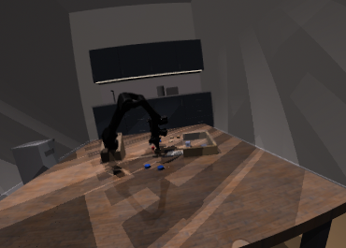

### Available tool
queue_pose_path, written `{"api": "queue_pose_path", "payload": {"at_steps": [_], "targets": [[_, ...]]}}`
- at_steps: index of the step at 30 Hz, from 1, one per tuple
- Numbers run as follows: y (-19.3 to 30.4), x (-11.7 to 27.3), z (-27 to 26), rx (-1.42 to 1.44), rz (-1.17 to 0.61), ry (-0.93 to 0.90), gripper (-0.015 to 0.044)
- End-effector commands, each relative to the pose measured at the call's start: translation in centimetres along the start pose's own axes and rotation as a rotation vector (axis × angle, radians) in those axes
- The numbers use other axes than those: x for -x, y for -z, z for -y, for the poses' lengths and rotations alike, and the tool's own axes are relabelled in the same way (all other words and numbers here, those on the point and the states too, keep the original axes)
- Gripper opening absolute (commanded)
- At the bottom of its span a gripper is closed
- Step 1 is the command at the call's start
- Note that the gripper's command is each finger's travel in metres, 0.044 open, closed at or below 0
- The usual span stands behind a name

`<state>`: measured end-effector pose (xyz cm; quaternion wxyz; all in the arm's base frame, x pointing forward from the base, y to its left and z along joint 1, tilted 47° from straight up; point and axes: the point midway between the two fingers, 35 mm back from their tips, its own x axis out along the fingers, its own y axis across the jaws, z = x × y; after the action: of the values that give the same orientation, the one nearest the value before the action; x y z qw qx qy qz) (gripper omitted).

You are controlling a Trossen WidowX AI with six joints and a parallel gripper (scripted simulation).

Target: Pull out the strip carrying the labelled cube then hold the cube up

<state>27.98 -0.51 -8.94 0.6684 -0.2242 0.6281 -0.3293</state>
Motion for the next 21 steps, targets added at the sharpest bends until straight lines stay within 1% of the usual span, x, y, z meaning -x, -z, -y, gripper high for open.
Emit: {"api": "queue_pose_path", "payload": {"at_steps": [1, 21], "targets": [[1.4, -0.5, 0.1, 0.008, -0.029, 0.003, 0.0000], [4.5, -0.5, 0.1, 0.009, -0.030, 0.003, 0.0000]]}}
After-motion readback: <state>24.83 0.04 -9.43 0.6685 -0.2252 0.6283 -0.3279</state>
